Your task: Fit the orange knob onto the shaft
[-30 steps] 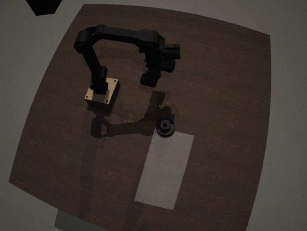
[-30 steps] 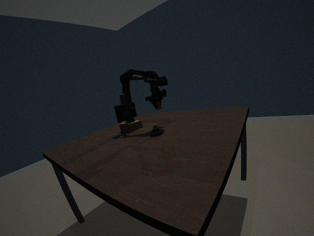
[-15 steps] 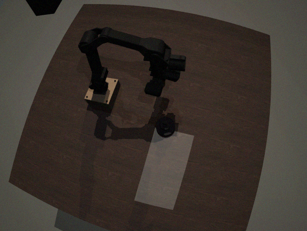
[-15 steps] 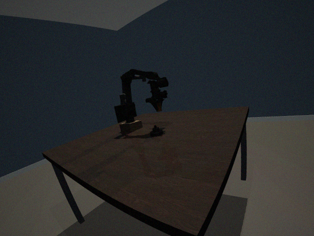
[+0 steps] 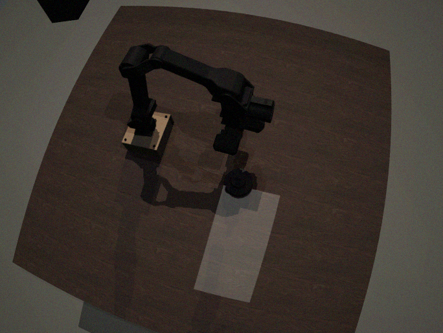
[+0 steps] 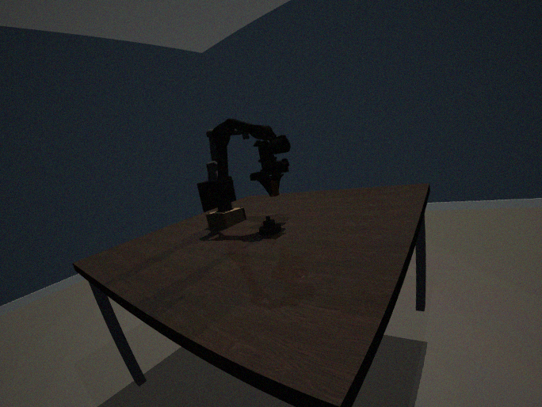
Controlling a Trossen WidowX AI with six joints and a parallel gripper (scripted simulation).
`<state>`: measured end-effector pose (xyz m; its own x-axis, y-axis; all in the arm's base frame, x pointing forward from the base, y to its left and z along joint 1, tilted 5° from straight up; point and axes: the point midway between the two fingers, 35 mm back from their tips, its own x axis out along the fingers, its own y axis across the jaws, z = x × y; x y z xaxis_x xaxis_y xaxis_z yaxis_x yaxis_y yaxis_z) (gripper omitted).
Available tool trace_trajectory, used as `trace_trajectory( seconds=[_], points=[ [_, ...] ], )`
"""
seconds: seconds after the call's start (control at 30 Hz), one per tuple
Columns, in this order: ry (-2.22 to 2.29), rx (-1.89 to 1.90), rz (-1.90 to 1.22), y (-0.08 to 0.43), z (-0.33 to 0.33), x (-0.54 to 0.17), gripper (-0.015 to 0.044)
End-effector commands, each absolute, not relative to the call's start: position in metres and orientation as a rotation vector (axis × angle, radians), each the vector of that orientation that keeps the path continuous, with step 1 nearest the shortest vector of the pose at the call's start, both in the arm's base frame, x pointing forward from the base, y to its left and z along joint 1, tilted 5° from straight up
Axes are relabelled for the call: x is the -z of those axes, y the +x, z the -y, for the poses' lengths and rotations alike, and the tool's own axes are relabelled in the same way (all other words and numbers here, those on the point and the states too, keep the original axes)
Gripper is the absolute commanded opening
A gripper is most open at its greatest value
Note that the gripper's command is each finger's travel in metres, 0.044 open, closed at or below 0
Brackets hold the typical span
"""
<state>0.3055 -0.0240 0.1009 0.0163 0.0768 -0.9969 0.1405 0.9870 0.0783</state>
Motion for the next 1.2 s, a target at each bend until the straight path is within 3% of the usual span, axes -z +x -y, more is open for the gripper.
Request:
trace_trajectory(
  seconds=[0.0,1.17],
  points=[
    [0.166,0.052,-1.548,0.313,0.037,-0.098,0.0],
    [0.162,0.056,-1.548,0.327,0.133,-0.063,0.0]
  ],
)
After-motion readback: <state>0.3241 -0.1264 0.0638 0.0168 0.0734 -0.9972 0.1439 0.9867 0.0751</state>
